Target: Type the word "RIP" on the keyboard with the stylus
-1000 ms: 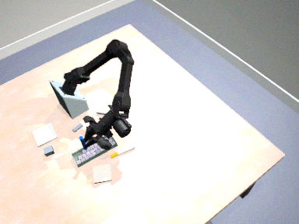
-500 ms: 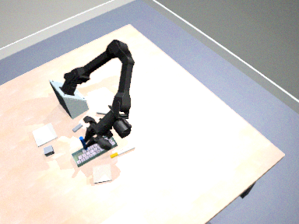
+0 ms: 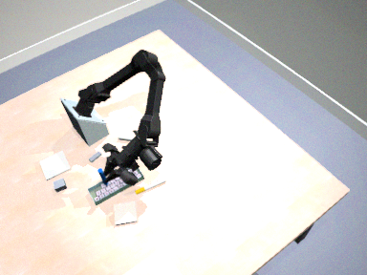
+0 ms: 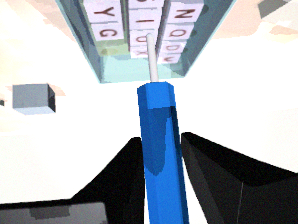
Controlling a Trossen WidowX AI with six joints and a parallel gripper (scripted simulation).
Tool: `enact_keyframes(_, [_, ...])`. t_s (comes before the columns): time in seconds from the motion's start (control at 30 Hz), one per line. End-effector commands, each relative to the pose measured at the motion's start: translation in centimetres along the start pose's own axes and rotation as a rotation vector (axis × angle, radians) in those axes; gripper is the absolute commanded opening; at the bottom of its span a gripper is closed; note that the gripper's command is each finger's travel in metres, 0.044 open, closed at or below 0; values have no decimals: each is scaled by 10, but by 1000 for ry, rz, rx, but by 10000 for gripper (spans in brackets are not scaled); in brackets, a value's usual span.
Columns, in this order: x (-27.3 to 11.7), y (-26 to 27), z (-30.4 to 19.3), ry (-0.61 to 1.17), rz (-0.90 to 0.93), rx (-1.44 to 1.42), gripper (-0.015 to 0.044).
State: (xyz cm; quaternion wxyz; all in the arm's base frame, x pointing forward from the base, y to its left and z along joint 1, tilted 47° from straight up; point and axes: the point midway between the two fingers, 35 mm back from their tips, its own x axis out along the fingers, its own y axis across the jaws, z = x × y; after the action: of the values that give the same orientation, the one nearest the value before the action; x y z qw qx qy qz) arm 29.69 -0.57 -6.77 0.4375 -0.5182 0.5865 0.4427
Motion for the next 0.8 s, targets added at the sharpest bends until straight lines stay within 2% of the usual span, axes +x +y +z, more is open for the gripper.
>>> enact_keyframes(0.0, [3, 1, 2, -2, 4, 6, 81])
enact_keyframes(0.77, [7, 1, 9, -2, 4, 6, 81])
